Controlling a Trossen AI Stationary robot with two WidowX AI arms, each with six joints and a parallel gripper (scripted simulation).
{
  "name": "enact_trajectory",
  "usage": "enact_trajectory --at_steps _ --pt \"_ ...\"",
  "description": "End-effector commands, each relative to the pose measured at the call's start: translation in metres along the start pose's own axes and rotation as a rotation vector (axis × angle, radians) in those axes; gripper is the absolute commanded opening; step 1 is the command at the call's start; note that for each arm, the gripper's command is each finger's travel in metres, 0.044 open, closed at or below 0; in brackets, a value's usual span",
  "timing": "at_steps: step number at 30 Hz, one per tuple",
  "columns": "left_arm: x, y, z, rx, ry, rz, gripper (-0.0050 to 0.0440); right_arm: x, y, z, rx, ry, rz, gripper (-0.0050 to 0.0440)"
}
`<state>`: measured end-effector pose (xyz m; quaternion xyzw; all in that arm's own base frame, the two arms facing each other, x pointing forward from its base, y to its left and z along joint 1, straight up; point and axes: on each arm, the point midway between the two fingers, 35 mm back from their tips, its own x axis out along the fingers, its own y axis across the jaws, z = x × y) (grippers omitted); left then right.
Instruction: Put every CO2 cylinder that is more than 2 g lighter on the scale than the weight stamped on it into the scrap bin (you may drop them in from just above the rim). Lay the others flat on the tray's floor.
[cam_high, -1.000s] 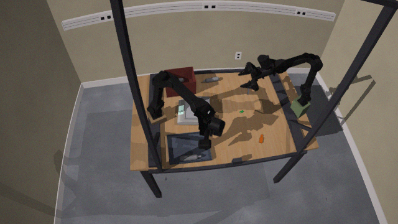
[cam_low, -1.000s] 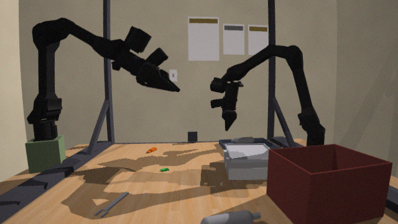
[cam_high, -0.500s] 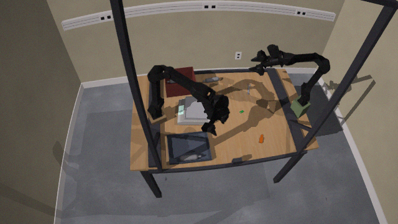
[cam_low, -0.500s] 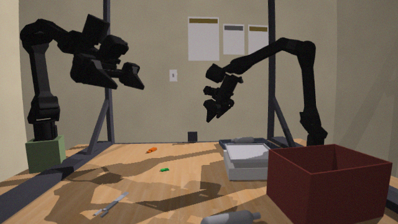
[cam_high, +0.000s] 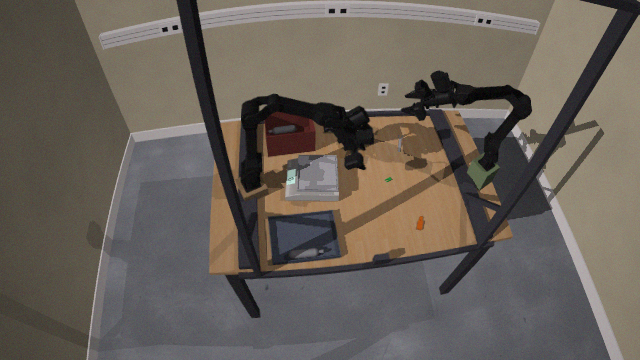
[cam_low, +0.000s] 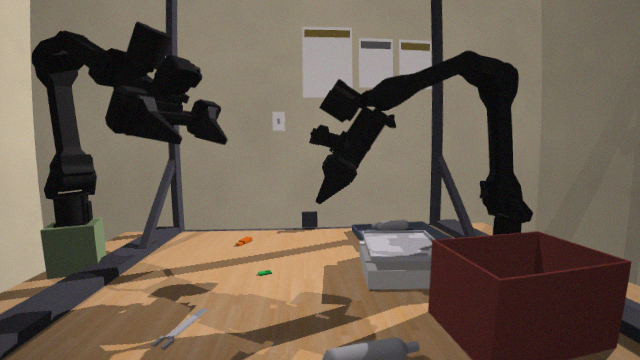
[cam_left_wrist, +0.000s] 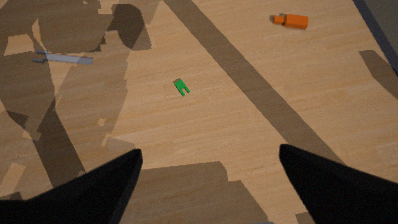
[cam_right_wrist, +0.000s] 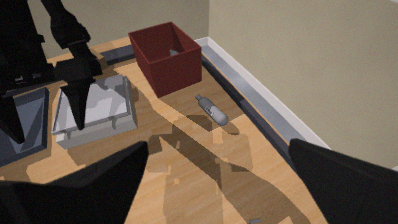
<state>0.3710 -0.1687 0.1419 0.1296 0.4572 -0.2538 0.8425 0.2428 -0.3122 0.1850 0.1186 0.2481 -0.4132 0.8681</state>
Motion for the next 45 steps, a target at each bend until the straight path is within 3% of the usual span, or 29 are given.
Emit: enact_trajectory --at_steps 1,5,9,16,25,44,45 --pt "0.001 0.043 0.008 -0.100 0.002 0.063 0.0440 -0.006 -0.001 0.008 -0.004 -0.023 0.000 0.0440" --pt "0.002 0.113 -0.008 -0.285 0.038 0.170 0.0440 -0.005 0.000 0.009 -0.002 -0.025 0.000 0.0440" --pt "0.003 0.168 -0.030 -0.431 0.078 0.250 0.0440 -0.005 0.000 0.009 -0.002 -0.025 0.000 0.0440" --pt "0.005 0.244 -0.074 -0.640 0.152 0.354 0.0440 -0.005 0.000 0.009 -0.002 -0.025 0.000 0.0440" --pt "0.005 0.273 -0.097 -0.725 0.185 0.393 0.0440 -0.005 0.000 0.009 -0.002 -0.025 0.000 0.0440" --pt "0.003 0.270 -0.097 -0.718 0.183 0.388 0.0440 -0.005 0.000 0.009 -0.002 -0.025 0.000 0.0440" --pt "0.003 0.270 -0.097 -0.718 0.183 0.388 0.0416 -0.005 0.000 0.009 -0.002 -0.025 0.000 0.0440"
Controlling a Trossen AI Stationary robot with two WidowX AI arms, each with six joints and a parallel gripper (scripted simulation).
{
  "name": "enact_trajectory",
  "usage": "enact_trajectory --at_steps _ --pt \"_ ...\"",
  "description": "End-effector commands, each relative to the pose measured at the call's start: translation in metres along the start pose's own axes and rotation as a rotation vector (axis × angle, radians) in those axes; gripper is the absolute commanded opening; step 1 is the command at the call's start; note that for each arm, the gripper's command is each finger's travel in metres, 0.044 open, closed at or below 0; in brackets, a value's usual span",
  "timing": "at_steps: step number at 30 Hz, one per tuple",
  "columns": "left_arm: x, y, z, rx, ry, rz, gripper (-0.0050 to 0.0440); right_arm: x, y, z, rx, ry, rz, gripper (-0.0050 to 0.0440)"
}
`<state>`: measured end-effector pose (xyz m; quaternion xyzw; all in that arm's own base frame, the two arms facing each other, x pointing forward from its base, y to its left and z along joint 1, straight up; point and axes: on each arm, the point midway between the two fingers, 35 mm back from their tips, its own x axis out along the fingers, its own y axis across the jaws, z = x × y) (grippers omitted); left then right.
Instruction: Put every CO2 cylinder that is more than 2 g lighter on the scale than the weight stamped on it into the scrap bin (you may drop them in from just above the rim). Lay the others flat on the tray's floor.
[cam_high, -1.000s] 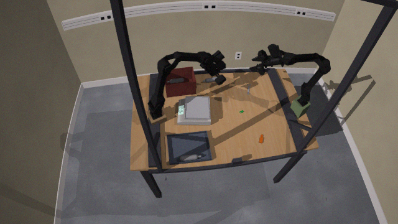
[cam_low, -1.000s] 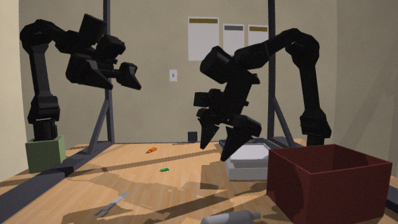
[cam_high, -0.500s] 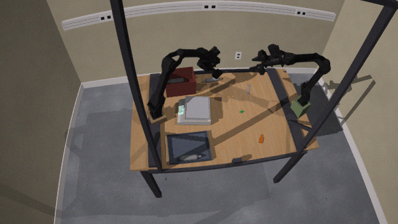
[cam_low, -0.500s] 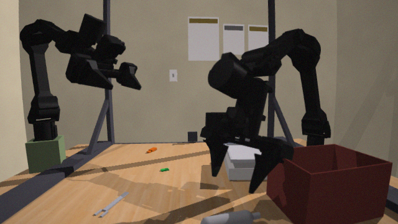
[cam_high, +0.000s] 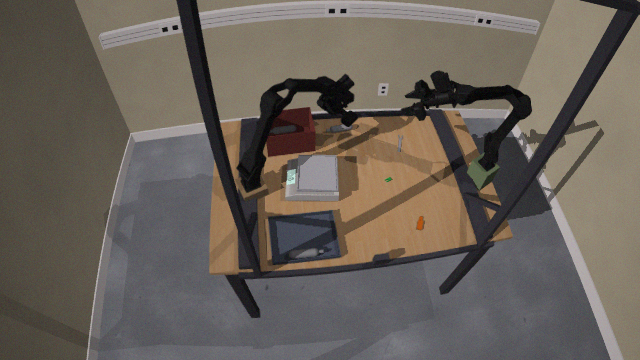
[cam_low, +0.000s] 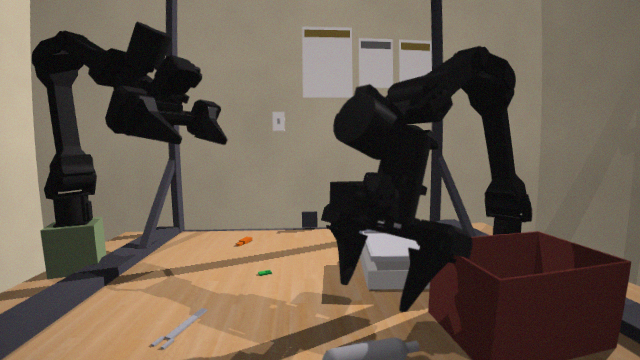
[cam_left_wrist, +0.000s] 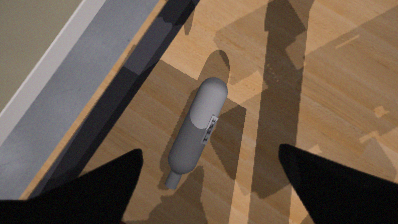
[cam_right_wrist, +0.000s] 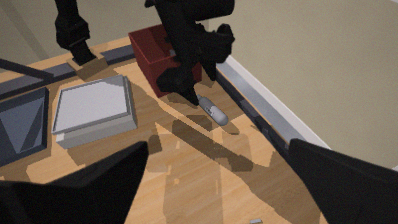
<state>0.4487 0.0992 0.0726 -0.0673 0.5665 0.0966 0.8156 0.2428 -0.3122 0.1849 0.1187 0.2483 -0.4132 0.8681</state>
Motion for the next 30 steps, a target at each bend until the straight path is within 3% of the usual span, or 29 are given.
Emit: enact_trajectory --at_steps 1,5,7,9,30 --pt "-0.003 0.000 0.005 -0.013 -0.011 0.002 0.0392 -0.005 0.000 0.009 -0.002 -0.026 0.000 0.0440" --pt "-0.004 -0.003 0.009 -0.099 -0.015 0.004 0.0296 -0.005 0.000 0.009 -0.002 -0.026 0.000 0.0440" --pt "-0.004 -0.003 0.009 -0.099 -0.015 0.004 0.0296 -0.005 0.000 0.009 -0.002 -0.026 0.000 0.0440" --pt "-0.004 -0.004 0.011 -0.192 -0.012 0.006 0.0253 -0.005 0.000 0.009 -0.002 -0.026 0.000 0.0440" --pt "0.003 -0.003 0.018 -1.176 0.063 0.063 0.0253 -0.005 0.000 0.009 -0.002 -0.026 0.000 0.0440"
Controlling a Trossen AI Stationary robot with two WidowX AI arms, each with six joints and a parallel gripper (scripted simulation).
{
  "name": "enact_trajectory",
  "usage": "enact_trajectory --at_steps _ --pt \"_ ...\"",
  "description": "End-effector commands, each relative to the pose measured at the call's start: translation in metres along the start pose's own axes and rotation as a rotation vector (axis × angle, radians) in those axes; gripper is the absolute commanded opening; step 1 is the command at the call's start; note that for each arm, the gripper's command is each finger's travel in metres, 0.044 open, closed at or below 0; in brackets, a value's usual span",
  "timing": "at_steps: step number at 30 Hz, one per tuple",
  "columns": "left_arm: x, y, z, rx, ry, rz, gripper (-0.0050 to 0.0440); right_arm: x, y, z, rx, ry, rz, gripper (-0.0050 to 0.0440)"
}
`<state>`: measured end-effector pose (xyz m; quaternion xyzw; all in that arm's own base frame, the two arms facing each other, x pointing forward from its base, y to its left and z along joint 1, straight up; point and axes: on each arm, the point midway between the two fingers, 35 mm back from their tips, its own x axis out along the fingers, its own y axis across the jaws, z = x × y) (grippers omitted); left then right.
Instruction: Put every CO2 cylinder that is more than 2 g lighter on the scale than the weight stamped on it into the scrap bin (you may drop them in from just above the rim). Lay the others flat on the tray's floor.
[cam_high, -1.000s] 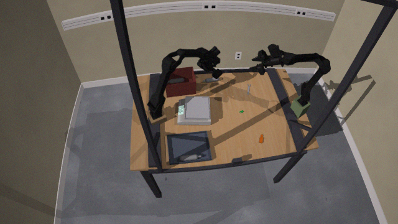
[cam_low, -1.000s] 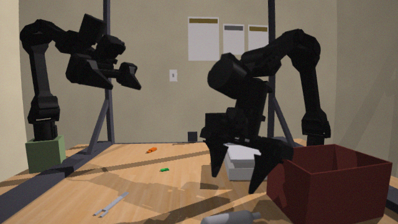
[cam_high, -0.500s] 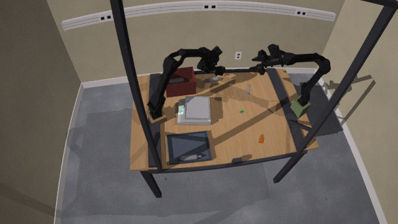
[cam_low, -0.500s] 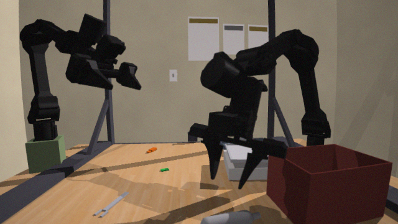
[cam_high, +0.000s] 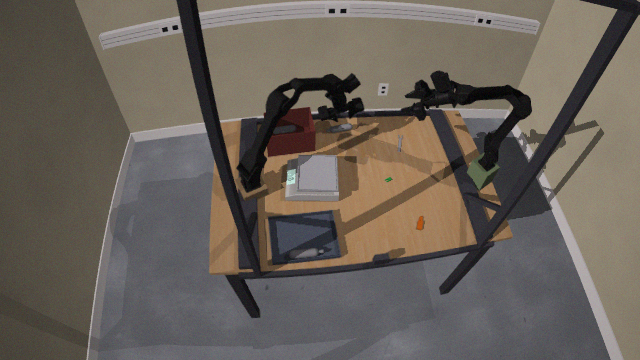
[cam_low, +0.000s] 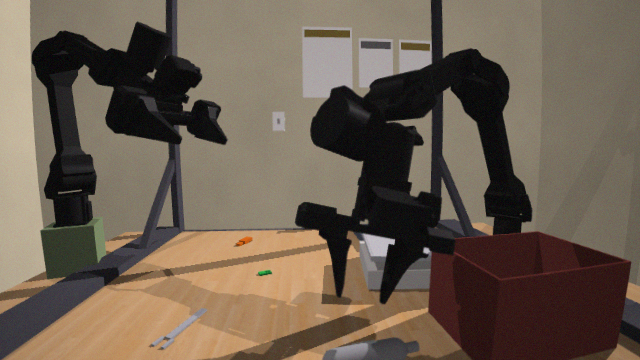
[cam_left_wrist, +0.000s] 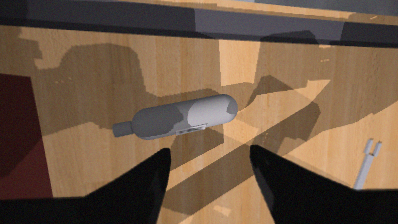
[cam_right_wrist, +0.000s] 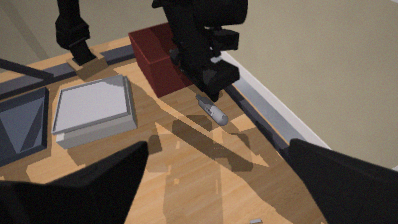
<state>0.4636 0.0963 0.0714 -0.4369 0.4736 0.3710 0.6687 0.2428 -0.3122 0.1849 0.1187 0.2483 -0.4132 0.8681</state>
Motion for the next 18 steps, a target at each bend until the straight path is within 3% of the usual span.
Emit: enact_trajectory --at_steps 1,18 --pt "-0.002 -0.002 0.006 -0.232 0.011 0.022 0.0253 -0.005 0.000 0.009 -0.002 -0.026 0.000 0.0440" --pt "0.011 0.011 0.013 -0.976 0.021 0.152 0.0253 -0.005 0.000 0.009 -0.002 -0.026 0.000 0.0440"
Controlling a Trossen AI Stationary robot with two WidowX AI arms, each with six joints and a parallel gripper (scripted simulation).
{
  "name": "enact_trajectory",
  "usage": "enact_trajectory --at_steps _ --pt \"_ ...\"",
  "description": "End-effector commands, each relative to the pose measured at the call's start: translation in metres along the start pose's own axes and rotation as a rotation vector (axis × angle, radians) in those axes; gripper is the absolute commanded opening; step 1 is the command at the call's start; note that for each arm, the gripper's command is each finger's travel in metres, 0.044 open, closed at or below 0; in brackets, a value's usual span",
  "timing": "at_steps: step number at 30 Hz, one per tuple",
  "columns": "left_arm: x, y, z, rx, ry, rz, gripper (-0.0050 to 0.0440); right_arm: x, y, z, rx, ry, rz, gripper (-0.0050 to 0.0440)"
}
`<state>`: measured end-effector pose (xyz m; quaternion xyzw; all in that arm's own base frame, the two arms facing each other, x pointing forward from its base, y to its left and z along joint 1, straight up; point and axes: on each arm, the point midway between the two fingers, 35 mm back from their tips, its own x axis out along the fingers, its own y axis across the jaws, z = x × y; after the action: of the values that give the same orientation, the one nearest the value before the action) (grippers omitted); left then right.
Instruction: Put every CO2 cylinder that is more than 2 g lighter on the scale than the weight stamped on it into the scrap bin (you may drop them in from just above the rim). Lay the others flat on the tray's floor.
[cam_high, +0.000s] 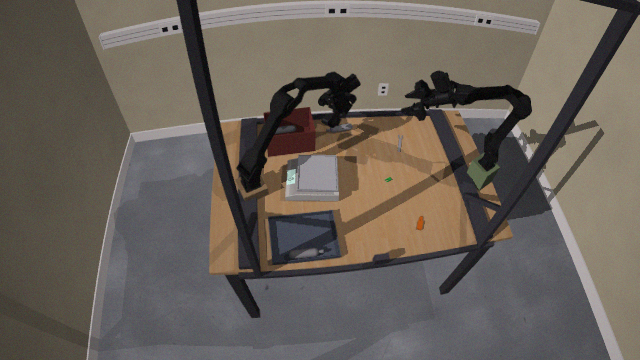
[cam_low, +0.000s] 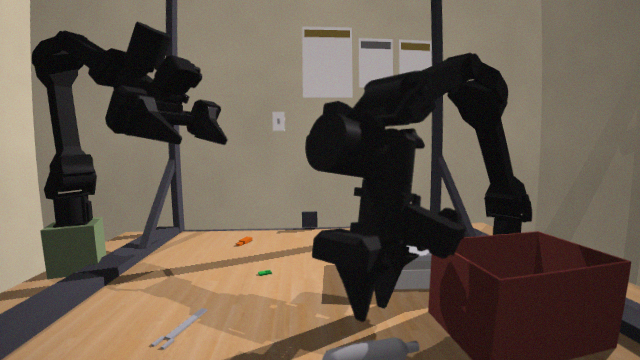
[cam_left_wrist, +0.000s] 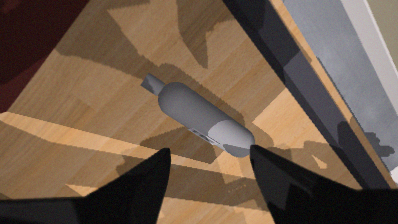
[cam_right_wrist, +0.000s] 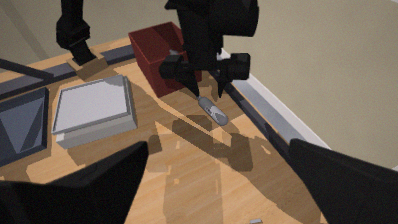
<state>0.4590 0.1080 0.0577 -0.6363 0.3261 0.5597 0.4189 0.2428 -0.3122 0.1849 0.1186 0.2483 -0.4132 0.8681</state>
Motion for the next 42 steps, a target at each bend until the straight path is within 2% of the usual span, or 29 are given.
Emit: enact_trajectory --at_steps 1,8,10,18,30,33,34,42 --pt "-0.001 -0.004 0.004 -0.229 -0.004 0.033 0.0253 -0.005 0.000 0.009 -0.002 -0.026 0.000 0.0440" --pt "0.005 -0.002 0.011 -0.563 -0.032 0.084 0.0253 -0.005 0.000 0.009 -0.002 -0.026 0.000 0.0440" --pt "0.005 -0.002 0.011 -0.563 -0.032 0.084 0.0253 -0.005 0.000 0.009 -0.002 -0.026 0.000 0.0440" --pt "0.010 0.001 0.016 -0.852 -0.070 0.123 0.0253 -0.005 0.000 0.009 -0.002 -0.026 0.000 0.0440" --pt "0.009 0.005 0.017 -0.887 -0.081 0.129 0.0253 -0.005 0.000 0.009 -0.002 -0.026 0.000 0.0440" --pt "0.014 0.007 0.017 -0.886 -0.080 0.129 0.0253 -0.005 0.000 0.009 -0.002 -0.026 0.000 0.0440" --pt "0.023 0.010 0.017 -0.885 -0.091 0.144 0.0253 -0.005 0.000 0.009 -0.002 -0.026 0.000 0.0440" --pt "0.035 0.012 0.018 -0.884 -0.091 0.144 0.0253 -0.005 0.000 0.009 -0.002 -0.026 0.000 0.0440"
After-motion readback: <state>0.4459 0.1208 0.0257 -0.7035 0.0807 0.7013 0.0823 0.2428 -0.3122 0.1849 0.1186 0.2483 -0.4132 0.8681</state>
